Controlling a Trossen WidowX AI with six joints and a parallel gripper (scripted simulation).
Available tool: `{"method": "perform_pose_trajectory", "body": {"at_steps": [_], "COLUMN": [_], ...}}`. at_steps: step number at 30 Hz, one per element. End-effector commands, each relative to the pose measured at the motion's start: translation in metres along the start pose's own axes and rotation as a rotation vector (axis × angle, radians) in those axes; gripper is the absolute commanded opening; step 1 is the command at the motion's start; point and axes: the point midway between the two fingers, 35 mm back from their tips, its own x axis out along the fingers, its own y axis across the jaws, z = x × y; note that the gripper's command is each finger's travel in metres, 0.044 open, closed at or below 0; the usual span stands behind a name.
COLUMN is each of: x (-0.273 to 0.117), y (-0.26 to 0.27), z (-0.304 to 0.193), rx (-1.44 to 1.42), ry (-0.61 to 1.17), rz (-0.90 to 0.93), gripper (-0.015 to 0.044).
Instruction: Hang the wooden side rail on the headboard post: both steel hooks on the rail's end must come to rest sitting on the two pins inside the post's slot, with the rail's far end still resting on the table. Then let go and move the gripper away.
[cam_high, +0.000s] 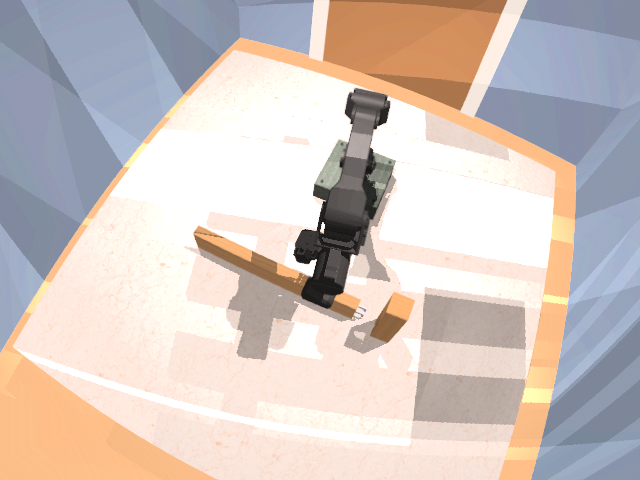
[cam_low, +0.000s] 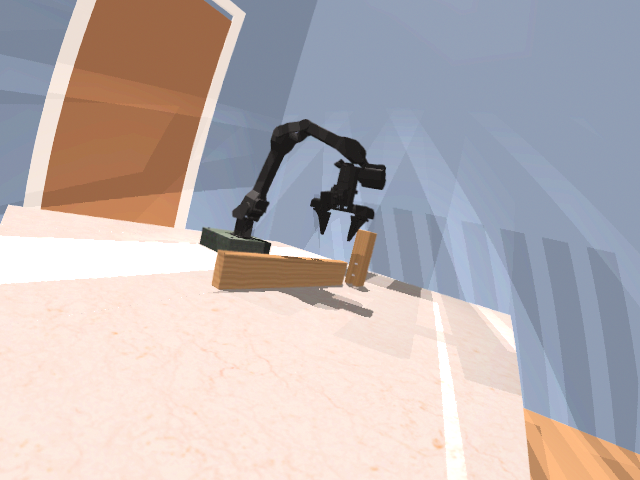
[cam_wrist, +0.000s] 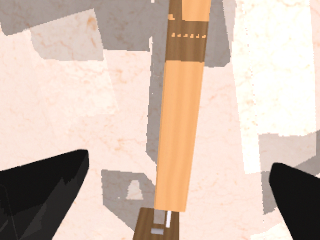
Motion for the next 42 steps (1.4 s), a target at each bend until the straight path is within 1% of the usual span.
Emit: {"method": "perform_pose_trajectory", "body": {"at_steps": [1, 3, 7, 12, 16, 22, 42], "x": [0.000, 0.006, 0.034, 0.036, 0.050, 0.053, 0.086], "y": [0.001, 0.001, 0.000, 0.000, 0.000, 0.000, 0.001], "z": [0.001, 0.001, 0.001, 0.001, 0.001, 0.001, 0.001], "rx": [0.024, 0.024, 0.024, 0.024, 0.024, 0.024, 0.022], "ry": [-0.011, -0.011, -0.011, -0.011, -0.011, -0.011, -0.011], "rz": [-0.008, -0.008, -0.008, -0.008, -0.008, -0.008, -0.009], "gripper": [0.0440, 0.0440, 0.0440, 0.0440, 0.0440, 0.0440, 0.0440]}}
